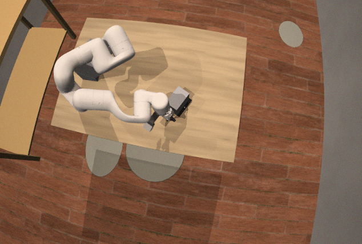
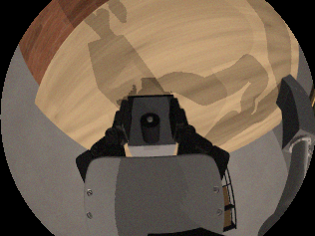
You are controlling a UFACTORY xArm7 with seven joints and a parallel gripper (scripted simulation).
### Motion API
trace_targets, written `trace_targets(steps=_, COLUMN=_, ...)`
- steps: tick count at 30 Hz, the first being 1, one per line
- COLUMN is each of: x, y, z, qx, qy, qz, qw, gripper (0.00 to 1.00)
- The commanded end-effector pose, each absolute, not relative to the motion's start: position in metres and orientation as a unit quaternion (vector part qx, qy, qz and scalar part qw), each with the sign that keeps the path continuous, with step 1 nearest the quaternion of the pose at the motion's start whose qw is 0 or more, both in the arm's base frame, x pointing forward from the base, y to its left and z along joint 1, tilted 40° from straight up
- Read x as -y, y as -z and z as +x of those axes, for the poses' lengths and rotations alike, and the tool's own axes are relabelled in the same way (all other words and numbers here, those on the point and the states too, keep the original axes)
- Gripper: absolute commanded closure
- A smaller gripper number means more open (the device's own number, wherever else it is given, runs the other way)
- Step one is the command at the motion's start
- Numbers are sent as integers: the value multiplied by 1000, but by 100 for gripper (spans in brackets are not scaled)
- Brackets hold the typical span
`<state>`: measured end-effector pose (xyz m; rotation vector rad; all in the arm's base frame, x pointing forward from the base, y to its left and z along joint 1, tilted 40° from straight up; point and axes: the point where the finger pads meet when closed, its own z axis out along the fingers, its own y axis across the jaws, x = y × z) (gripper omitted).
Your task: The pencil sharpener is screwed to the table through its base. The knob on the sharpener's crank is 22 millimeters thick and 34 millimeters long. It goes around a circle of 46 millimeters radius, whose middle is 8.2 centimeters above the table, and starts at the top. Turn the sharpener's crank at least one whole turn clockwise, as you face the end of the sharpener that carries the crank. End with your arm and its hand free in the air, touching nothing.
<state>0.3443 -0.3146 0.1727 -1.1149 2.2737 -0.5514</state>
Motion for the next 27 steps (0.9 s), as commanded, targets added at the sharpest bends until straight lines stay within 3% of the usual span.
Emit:
trace_targets(steps=1, x=315, y=-174, z=344, qx=-844, qy=206, qz=-414, qw=272, gripper=46)
trace_targets(steps=2, x=315, y=-174, z=344, qx=-844, qy=206, qz=-414, qw=272, gripper=100)
trace_targets(steps=27, x=315, y=-174, z=344, qx=-844, qy=206, qz=-414, qw=272, gripper=100)
